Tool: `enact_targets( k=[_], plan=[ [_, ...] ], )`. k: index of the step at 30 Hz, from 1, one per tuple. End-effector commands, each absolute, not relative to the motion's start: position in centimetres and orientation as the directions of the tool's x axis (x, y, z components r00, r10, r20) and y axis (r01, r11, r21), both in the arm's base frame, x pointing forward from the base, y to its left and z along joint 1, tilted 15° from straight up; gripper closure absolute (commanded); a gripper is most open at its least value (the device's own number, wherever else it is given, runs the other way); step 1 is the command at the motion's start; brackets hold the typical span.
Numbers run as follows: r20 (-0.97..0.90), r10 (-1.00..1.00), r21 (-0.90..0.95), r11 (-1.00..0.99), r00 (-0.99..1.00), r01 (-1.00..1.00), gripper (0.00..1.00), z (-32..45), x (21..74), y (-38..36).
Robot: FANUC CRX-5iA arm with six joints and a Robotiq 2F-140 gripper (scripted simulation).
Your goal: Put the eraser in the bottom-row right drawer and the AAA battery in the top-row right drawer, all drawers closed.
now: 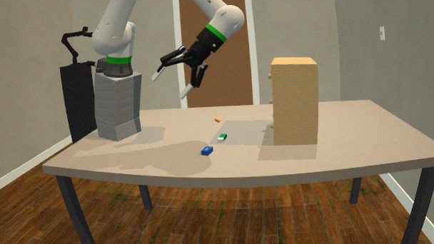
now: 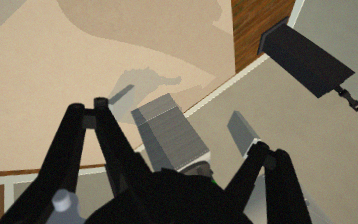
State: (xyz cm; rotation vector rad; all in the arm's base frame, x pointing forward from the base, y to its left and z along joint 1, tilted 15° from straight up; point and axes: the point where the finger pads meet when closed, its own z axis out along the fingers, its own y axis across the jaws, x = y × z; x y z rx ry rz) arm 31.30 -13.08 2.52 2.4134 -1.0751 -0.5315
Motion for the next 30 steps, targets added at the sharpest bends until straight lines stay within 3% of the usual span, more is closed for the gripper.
enact_targets(
  k=[1, 7, 8, 19, 30],
  plan=[
    [-0.138, -0.632, 0.412, -0.737, 0.762, -0.537, 0.00, 5.0, 34.2, -11.1],
    [-0.080, -0.473, 0.301, -0.851, 0.878, -0.431, 0.00, 8.3, 36.9, -8.5],
    [-0.034, -0.372, 0.243, -0.903, 0.928, -0.353, 0.00, 10.0, 38.1, -7.2],
    [0.192, 0.008, 0.107, -0.994, 0.981, -0.013, 0.00, 17.5, 41.3, -1.7],
    [0.240, 0.076, 0.096, -0.994, 0.968, 0.054, 0.00, 18.8, 41.6, -0.8]
  ],
)
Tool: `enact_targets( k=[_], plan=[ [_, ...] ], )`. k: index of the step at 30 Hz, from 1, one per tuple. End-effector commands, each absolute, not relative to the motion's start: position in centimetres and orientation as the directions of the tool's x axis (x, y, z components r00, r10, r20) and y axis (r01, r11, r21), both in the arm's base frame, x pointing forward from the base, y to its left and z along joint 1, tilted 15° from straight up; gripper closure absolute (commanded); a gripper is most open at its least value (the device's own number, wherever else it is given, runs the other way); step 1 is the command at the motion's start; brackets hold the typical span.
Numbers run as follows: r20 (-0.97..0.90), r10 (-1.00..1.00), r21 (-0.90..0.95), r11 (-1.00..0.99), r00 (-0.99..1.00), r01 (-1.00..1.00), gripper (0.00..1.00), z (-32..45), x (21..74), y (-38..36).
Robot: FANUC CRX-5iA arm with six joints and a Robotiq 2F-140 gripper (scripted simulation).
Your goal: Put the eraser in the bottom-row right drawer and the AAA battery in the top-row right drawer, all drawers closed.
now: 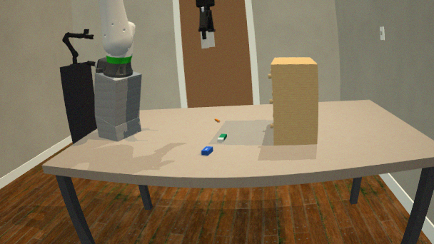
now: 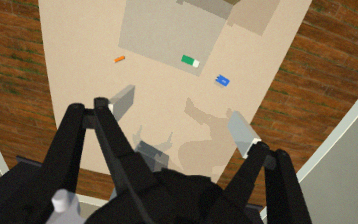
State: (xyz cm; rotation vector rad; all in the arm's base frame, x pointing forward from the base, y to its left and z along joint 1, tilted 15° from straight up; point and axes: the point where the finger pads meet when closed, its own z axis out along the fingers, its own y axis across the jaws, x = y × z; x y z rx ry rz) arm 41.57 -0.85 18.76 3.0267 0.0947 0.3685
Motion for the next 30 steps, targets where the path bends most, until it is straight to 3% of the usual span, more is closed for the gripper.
enact_targets(
  k=[1, 6, 16, 21, 30],
  plan=[
    [0.240, 0.076, 0.096, -0.994, 0.968, 0.054, 0.00, 18.8, 41.6, -0.8],
    [0.240, 0.075, 0.095, -0.994, 0.968, 0.053, 0.00, 18.7, 41.7, -0.8],
    [0.248, -0.026, 0.071, -0.996, 0.968, -0.045, 0.00, 8.1, 45.0, -1.7],
    [0.250, -0.033, 0.065, -0.997, 0.968, -0.051, 0.00, 7.1, 45.2, -1.7],
    [0.351, 0.023, -0.088, -0.995, 0.936, 0.057, 0.00, 2.8, 48.5, 4.2]
  ],
)
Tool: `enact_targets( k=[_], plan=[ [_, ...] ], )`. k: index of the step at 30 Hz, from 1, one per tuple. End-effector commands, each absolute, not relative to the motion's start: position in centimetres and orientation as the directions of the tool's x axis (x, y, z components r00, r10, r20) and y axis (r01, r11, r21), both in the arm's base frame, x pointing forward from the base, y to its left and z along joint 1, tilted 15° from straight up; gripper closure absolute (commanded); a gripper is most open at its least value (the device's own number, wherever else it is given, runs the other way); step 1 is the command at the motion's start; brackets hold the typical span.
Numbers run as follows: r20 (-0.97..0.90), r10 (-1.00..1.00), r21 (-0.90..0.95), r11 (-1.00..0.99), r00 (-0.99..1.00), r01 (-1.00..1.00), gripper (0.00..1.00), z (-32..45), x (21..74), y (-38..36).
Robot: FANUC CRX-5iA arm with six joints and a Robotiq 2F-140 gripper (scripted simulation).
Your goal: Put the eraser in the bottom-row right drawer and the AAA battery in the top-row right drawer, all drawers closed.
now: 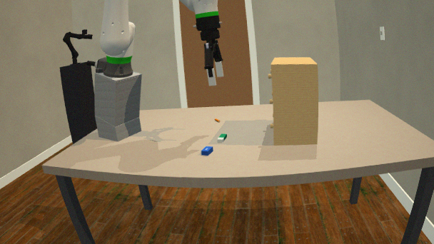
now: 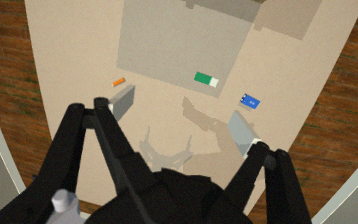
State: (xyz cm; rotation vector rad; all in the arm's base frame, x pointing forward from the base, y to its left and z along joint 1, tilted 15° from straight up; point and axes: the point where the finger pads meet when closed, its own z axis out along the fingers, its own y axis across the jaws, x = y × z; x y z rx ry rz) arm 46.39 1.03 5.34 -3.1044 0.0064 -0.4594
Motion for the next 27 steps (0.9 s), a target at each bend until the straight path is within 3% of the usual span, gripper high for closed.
enact_targets(
  k=[1, 15, 18, 27],
  plan=[
    [0.351, 0.023, -0.088, -0.995, 0.936, 0.057, 0.00, 2.8, 48.5, 4.2],
    [0.630, -0.012, -0.202, -0.968, 0.777, 0.149, 0.00, -1.0, 54.9, 8.8],
    [0.760, -0.036, -0.148, -0.982, 0.649, 0.118, 0.00, -1.3, 57.3, 6.3],
    [0.859, -0.002, -0.016, -1.000, 0.512, 0.023, 0.00, -0.4, 57.9, -0.4]
  ],
)
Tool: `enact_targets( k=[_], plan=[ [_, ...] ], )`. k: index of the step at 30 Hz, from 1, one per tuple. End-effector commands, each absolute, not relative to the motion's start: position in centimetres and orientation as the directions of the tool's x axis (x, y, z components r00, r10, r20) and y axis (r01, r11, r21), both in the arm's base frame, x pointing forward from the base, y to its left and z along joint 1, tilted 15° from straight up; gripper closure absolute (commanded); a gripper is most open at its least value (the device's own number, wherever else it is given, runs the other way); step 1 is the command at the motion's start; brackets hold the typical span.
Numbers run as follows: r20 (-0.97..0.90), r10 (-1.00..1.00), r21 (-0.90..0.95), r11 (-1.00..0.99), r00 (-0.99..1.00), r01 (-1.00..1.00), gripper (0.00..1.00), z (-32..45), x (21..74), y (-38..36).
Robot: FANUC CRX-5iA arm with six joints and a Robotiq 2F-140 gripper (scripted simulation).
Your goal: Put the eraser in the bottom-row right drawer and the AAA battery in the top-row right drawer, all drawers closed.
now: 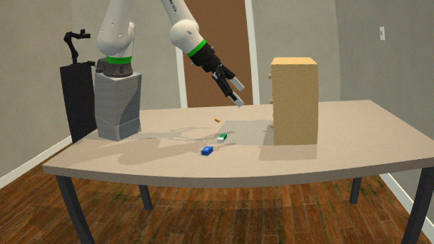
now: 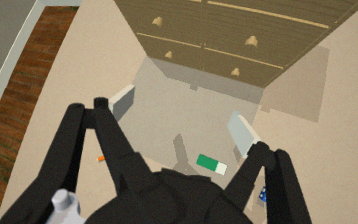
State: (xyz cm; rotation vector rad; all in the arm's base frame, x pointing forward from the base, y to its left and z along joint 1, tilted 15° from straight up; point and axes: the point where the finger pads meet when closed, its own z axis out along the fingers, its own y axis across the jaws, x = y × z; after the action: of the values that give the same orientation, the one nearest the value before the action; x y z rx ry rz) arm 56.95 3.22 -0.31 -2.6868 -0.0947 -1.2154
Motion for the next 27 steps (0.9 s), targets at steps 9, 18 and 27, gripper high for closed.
enact_targets(
  k=[9, 18, 27],
  plan=[
    [0.900, 0.039, 0.068, -0.996, 0.434, -0.053, 0.80, 0.1, 57.4, -2.9],
    [0.900, 0.039, 0.068, -0.996, 0.434, -0.053, 0.80, 0.1, 57.4, -2.9],
    [0.900, 0.039, 0.068, -0.996, 0.434, -0.053, 0.80, 0.1, 57.4, -2.9]
  ],
)
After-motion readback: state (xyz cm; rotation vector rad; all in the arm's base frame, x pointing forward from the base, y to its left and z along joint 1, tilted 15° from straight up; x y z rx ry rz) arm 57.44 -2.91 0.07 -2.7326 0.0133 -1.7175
